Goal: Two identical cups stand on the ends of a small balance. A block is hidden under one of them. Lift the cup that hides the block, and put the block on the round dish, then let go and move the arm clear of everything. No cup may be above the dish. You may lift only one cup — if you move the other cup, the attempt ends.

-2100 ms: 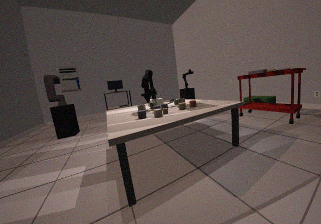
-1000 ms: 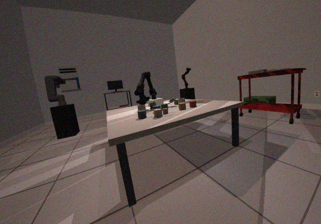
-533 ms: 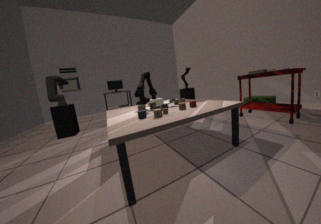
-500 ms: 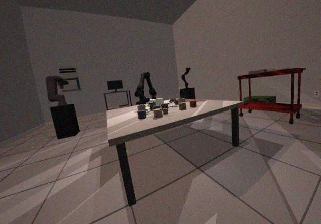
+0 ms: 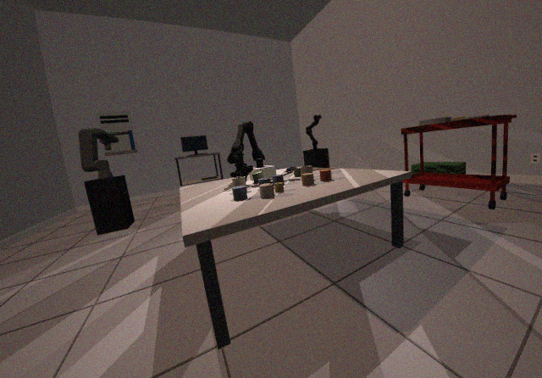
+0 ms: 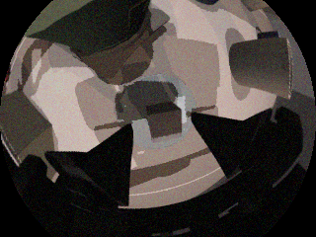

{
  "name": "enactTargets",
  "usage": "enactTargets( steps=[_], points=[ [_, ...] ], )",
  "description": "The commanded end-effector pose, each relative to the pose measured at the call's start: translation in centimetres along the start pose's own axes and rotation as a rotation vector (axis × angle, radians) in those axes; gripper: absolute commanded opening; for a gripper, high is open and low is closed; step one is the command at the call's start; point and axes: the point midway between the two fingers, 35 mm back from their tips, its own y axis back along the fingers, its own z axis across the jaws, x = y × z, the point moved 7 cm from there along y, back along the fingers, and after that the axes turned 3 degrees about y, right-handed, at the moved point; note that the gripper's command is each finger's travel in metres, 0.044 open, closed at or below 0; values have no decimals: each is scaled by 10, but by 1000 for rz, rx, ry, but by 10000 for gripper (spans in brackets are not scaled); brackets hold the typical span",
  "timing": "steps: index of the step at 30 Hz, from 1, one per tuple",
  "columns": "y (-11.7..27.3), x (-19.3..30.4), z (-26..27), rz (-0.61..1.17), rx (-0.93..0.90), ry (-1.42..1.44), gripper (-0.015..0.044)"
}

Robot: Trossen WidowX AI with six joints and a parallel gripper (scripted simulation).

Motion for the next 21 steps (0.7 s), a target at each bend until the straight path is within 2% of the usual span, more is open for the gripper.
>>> enactTargets(
  steps=[1,4,10,14,21],
  points=[
    [12,0,-1,1,0,1,440],
    [52,0,0,2,-7,6,440],
    [58,0,0,2,-7,5,440],
    [97,0,1,0,2,0,440],
    [99,0,1,0,3,0,440]
  ],
)
